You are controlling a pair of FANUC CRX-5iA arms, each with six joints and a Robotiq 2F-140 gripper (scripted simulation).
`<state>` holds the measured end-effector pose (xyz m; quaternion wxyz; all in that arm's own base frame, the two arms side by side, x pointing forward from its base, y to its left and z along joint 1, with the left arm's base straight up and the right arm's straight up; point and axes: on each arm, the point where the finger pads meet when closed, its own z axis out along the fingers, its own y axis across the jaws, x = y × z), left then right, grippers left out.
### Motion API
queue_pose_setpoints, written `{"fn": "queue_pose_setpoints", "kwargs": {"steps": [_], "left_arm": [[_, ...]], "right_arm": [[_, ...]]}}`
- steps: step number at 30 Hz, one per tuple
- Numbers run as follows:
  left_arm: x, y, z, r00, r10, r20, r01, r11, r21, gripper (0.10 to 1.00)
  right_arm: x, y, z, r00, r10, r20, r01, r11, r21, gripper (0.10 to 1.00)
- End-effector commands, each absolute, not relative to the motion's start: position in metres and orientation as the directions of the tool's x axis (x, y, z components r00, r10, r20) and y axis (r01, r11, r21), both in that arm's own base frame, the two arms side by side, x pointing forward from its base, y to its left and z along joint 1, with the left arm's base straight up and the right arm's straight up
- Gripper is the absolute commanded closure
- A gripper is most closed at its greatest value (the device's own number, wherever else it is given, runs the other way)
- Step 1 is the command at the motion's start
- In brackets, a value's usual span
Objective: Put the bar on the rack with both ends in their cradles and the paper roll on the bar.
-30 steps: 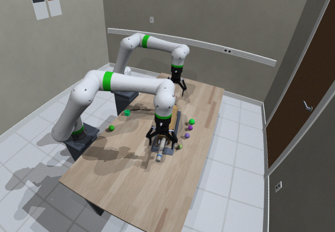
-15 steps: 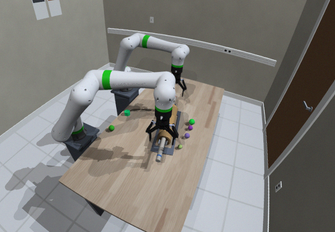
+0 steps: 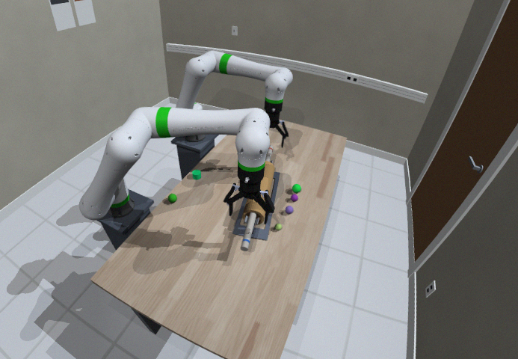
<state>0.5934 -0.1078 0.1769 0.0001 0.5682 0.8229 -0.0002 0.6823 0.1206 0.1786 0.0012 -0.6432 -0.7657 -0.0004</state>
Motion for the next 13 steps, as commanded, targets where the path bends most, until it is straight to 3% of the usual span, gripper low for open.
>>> {"fn": "queue_pose_setpoints", "kwargs": {"steps": [1, 13], "left_arm": [[0.592, -0.105, 0.181, -0.456, 0.89, -0.001, 0.89, 0.456, 0.002, 0.098], [0.587, -0.096, 0.188, -0.686, 0.728, 0.0, 0.728, 0.686, 0.003, 0.098]], "right_arm": [[0.68, 0.118, 0.183, -0.139, 0.99, 0.002, 0.99, 0.139, 0.002, 0.098], [0.669, 0.108, 0.193, -0.015, 1.0, 0.002, 1.0, 0.015, 0.002, 0.098]]}}
